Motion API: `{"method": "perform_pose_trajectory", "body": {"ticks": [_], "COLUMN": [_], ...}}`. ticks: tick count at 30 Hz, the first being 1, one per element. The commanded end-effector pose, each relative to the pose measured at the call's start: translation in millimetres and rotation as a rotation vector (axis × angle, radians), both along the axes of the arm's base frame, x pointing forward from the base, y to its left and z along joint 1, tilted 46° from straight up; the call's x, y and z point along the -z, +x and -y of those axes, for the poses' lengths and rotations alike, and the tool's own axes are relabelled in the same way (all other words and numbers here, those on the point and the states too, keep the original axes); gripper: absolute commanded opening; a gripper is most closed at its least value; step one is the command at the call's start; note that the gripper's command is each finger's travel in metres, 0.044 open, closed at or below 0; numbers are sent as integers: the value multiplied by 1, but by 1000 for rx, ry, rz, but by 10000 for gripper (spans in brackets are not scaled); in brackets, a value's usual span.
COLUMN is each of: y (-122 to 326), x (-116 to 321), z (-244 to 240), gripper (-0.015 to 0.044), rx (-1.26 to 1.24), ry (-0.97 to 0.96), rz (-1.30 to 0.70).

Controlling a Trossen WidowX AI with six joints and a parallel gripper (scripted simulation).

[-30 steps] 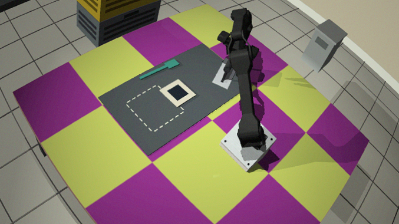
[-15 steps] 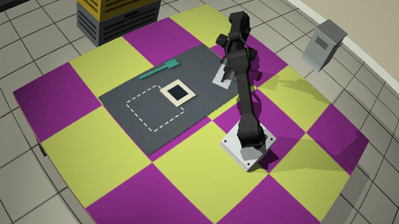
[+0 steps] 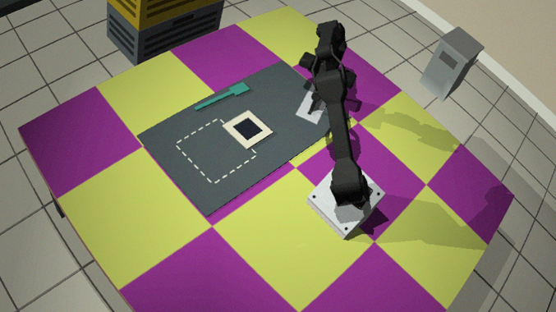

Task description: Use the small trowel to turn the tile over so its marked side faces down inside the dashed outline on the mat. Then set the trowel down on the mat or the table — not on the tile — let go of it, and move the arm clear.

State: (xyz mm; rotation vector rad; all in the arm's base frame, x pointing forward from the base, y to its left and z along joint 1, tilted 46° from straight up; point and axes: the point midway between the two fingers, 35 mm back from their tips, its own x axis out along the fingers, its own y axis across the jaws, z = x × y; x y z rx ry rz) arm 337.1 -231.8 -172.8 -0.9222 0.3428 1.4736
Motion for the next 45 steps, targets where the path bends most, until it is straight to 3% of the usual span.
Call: {"method": "perform_pose_trajectory", "body": {"ticks": [1, 24, 45], "y": [0, 0, 0], "x": [2, 2, 2], "z": [-2, -2, -2], "gripper": [139, 130, 130], "rx": [-5, -1, 418], "ry": [4, 5, 79], "rz": [6, 2, -410]}}
